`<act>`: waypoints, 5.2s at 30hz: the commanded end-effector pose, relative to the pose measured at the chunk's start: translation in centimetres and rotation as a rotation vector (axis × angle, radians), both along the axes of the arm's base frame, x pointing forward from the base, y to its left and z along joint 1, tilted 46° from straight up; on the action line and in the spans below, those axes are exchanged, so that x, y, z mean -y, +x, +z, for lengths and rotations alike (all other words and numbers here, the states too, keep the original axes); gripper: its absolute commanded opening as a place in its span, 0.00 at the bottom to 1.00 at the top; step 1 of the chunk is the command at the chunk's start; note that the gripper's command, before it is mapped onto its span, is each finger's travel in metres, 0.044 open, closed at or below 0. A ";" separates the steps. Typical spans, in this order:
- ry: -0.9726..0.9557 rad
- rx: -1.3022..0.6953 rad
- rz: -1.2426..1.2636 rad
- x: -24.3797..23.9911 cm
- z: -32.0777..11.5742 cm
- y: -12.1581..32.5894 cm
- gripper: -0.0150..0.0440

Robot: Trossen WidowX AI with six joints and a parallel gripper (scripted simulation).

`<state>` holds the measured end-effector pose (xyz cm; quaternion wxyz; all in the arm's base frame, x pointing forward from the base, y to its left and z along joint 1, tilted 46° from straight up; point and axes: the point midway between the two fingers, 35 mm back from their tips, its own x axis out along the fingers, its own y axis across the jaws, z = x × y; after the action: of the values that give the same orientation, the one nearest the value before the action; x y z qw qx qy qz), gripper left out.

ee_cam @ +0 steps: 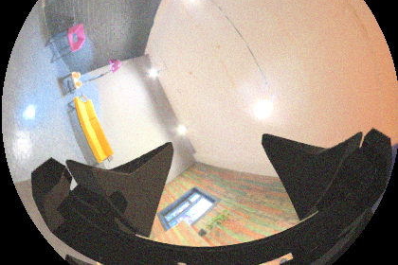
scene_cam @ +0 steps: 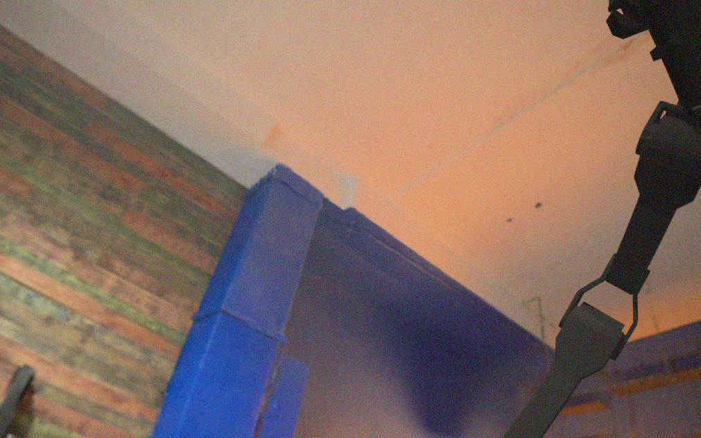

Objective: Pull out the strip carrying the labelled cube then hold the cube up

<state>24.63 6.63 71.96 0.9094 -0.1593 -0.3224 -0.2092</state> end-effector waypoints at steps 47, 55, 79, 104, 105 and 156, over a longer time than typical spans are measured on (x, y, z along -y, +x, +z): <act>0.789 -1.094 0.876 10.1 -60.3 11.6 0.93; 1.058 -1.127 0.950 9.8 -63.9 7.2 0.93; 1.234 -1.650 0.979 1.9 -63.9 15.4 0.25; 1.245 -2.163 0.907 -7.7 -63.5 14.9 0.25; 1.245 -2.163 0.907 -7.8 -63.6 14.9 0.25; 1.247 -2.162 0.911 -12.1 -67.5 14.6 0.25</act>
<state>39.34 18.76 4.78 0.6169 0.3182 0.6804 0.2351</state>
